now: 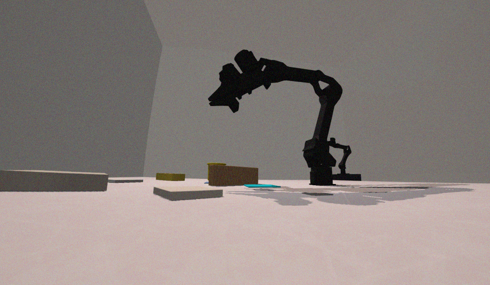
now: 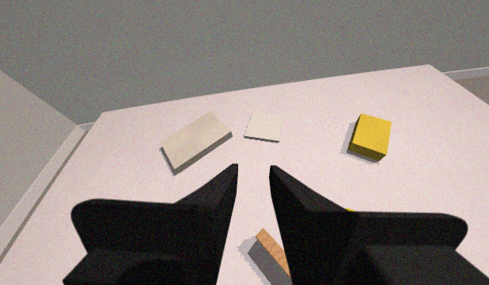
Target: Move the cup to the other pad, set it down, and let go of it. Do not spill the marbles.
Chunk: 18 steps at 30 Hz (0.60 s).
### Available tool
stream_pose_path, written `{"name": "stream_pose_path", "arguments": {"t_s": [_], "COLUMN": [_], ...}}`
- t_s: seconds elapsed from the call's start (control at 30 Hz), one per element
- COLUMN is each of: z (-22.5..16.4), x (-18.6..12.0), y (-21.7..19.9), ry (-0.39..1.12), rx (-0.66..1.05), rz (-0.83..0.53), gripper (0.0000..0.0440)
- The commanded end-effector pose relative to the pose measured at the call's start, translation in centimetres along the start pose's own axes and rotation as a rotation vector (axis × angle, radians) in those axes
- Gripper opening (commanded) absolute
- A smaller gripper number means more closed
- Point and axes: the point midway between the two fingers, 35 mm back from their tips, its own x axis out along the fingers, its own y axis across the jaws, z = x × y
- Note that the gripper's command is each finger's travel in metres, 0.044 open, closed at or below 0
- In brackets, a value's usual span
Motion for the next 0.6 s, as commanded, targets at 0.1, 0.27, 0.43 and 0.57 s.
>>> {"name": "stream_pose_path", "arguments": {"t_s": [0.1, 0.27, 0.43, 0.57], "z": [-0.7, -1.4, -2.1, -2.6], "x": [0.9, 1.4, 1.8, 2.1], "y": [-0.1, -0.3, -0.7, -1.0], "ry": [0.093, 0.171, 0.247, 0.307], "rx": [0.009, 0.007, 0.0, -0.008], "rz": [-0.028, -0.051, -0.075, -0.095], "gripper": [0.0115, 0.012, 0.0127, 0.0131]}}
